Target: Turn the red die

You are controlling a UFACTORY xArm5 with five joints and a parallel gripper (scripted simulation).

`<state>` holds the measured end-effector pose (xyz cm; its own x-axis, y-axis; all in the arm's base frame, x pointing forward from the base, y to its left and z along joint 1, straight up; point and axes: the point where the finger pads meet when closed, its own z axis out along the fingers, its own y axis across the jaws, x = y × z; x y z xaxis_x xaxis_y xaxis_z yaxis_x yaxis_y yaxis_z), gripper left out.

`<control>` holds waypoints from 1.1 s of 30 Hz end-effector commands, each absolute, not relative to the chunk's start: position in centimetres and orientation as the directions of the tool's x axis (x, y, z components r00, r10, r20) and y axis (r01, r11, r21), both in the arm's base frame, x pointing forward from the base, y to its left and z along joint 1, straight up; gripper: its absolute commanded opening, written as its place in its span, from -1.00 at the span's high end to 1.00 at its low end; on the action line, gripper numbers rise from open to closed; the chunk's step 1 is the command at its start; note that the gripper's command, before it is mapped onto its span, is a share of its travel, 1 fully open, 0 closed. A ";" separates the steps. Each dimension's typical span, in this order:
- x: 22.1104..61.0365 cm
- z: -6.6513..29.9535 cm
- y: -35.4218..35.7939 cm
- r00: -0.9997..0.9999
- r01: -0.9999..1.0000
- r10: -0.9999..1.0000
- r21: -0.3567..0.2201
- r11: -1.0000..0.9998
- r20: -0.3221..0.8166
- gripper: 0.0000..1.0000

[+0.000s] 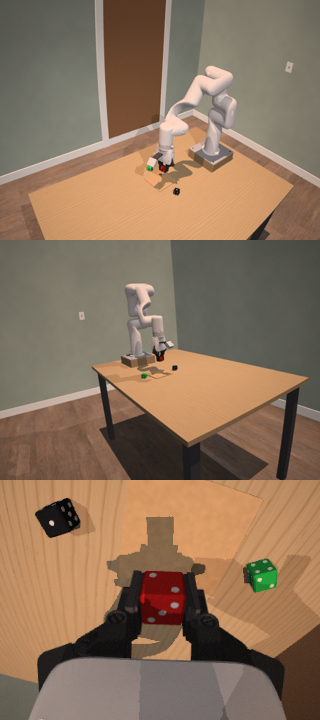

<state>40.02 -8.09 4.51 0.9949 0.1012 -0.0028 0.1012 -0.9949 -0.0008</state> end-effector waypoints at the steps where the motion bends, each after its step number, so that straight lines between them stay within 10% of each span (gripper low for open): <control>1: 40.5 4.5 -9.3 0.997 -0.073 -0.073 0.000 -0.997 -0.001 0.47; 19: 40.8 4.3 -10.3 0.976 -0.216 -0.216 0.001 -0.976 0.027 0.47; 33: 40.7 4.2 -10.1 0.909 -0.227 -0.210 0.005 -0.974 0.359 0.47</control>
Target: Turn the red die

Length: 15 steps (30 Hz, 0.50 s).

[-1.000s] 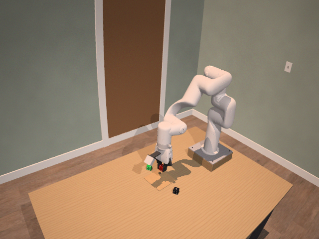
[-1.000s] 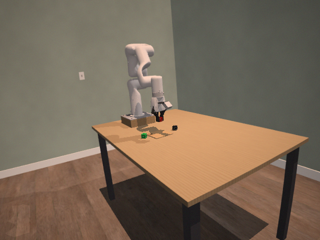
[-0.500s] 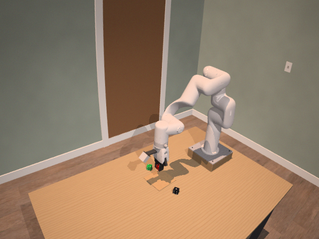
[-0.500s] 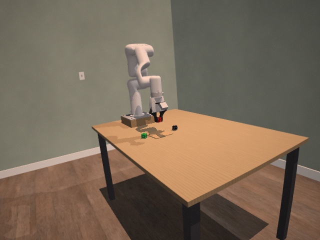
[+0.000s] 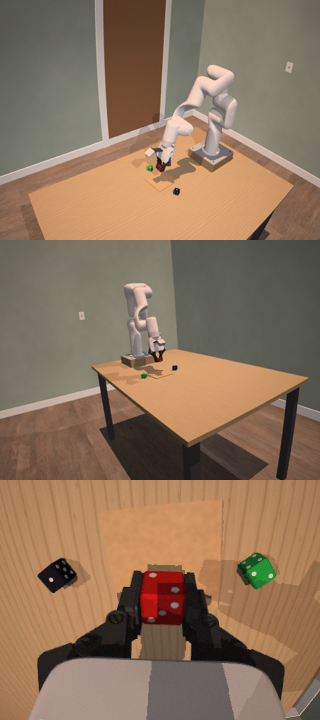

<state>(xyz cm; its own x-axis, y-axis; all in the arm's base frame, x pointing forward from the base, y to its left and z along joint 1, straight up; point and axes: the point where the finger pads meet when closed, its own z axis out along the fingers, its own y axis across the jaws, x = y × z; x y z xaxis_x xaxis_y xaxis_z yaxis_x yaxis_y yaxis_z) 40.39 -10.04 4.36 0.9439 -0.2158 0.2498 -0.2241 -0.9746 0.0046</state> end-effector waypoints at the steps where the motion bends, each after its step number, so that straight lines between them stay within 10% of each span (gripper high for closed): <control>1: 40.6 4.3 -10.0 0.893 -0.229 -0.208 0.005 -0.973 0.399 0.47; 15: 40.6 4.3 -10.1 0.730 -0.238 -0.177 0.003 -0.971 0.660 0.47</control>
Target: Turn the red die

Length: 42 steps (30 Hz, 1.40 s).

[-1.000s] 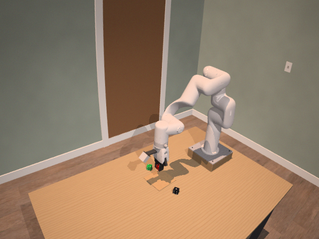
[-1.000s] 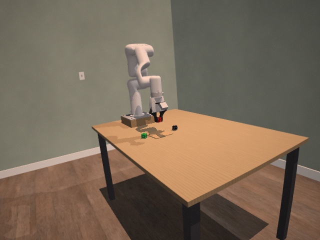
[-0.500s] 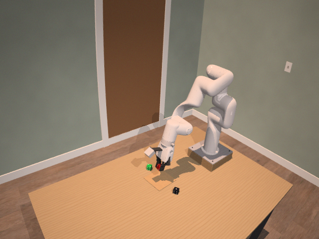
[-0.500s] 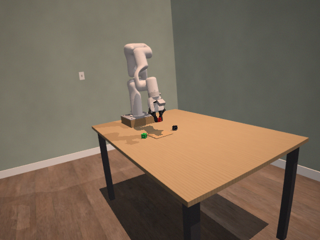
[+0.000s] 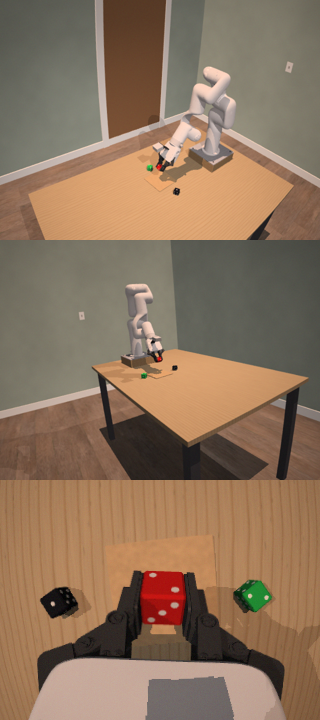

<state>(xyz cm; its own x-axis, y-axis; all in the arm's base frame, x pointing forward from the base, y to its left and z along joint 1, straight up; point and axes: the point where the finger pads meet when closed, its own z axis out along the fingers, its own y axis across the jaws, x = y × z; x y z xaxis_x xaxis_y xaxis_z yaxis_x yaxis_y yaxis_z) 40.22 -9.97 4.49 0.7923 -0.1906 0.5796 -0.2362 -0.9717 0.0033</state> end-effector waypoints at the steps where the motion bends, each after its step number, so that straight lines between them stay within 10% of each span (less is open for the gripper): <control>1: 40.6 4.3 -10.1 0.709 -0.239 -0.173 0.002 -0.971 0.683 0.47; 42: 40.4 -0.4 -10.2 0.557 -0.245 -0.141 -0.001 -0.970 0.819 0.47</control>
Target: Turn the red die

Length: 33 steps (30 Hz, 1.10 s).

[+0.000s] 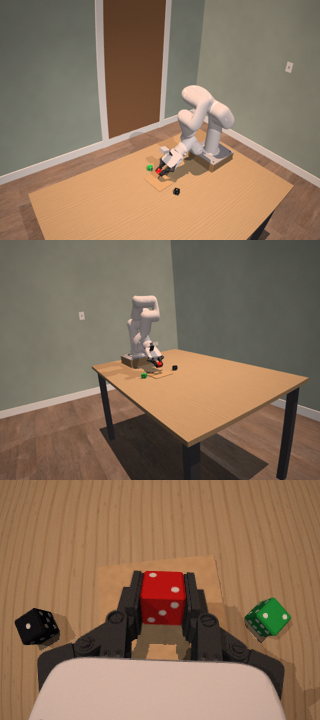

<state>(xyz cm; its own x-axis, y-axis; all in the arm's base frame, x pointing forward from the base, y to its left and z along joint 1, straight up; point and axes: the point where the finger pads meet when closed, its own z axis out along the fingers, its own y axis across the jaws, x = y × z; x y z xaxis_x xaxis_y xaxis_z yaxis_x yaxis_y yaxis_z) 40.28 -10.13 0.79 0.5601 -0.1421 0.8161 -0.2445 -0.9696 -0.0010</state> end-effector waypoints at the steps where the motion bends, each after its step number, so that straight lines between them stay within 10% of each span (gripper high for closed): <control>1: 40.4 -0.7 -10.1 0.557 -0.245 -0.141 -0.001 -0.970 0.819 0.47; 33: 40.4 -2.6 -10.2 0.557 -0.245 -0.141 -0.001 -0.970 0.819 0.47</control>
